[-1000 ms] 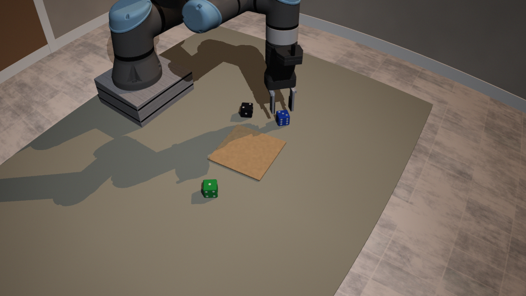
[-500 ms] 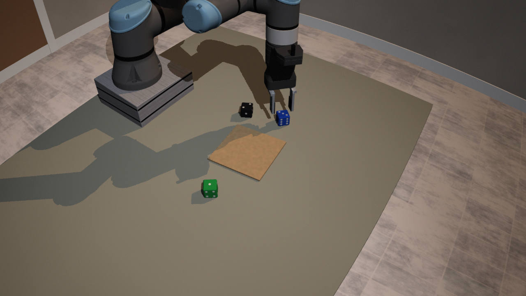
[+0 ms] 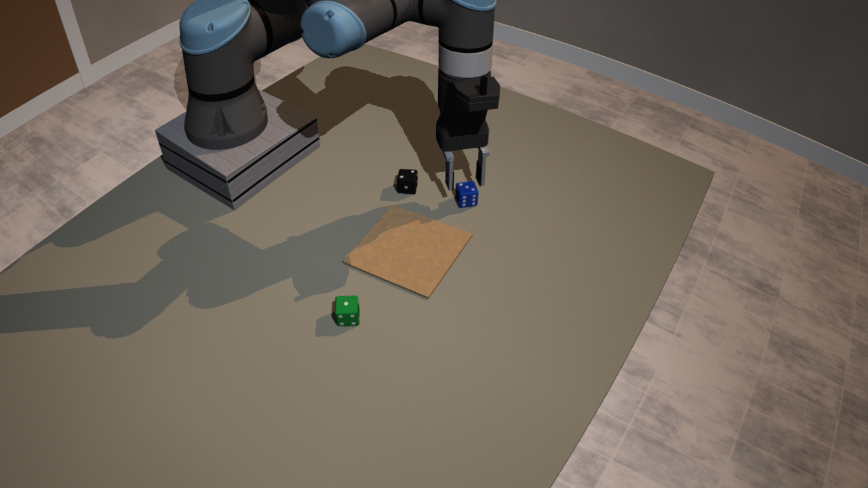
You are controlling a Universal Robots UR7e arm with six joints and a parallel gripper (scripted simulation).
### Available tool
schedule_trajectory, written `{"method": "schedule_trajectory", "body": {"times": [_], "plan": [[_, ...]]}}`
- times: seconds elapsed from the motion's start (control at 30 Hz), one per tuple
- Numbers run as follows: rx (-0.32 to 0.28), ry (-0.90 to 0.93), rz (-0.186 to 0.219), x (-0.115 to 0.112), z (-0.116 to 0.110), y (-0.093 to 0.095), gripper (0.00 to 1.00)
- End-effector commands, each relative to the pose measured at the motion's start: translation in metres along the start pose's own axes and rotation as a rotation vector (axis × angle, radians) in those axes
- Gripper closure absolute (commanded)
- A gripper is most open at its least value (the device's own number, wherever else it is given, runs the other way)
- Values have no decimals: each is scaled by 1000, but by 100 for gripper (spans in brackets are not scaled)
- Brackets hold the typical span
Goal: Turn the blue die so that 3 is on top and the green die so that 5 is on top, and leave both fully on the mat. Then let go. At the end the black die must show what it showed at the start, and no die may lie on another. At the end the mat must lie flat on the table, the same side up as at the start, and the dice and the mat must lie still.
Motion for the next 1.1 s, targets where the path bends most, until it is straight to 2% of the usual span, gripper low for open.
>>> {"method": "schedule_trajectory", "body": {"times": [0.0,0.3,1.07], "plan": [[0,0,0,0,0,7,13],[0,0,0,0,0,25,13],[0,0,0,0,0,31,13]]}}
Point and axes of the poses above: the point where the finger pads meet when closed, its own y axis out along the fingers, its own x axis across the jaws, z = x × y, the point moved 3 cm from there along -y, back along the fingers, and after that the axes turned 10 degrees about -y, right-handed, at the moved point
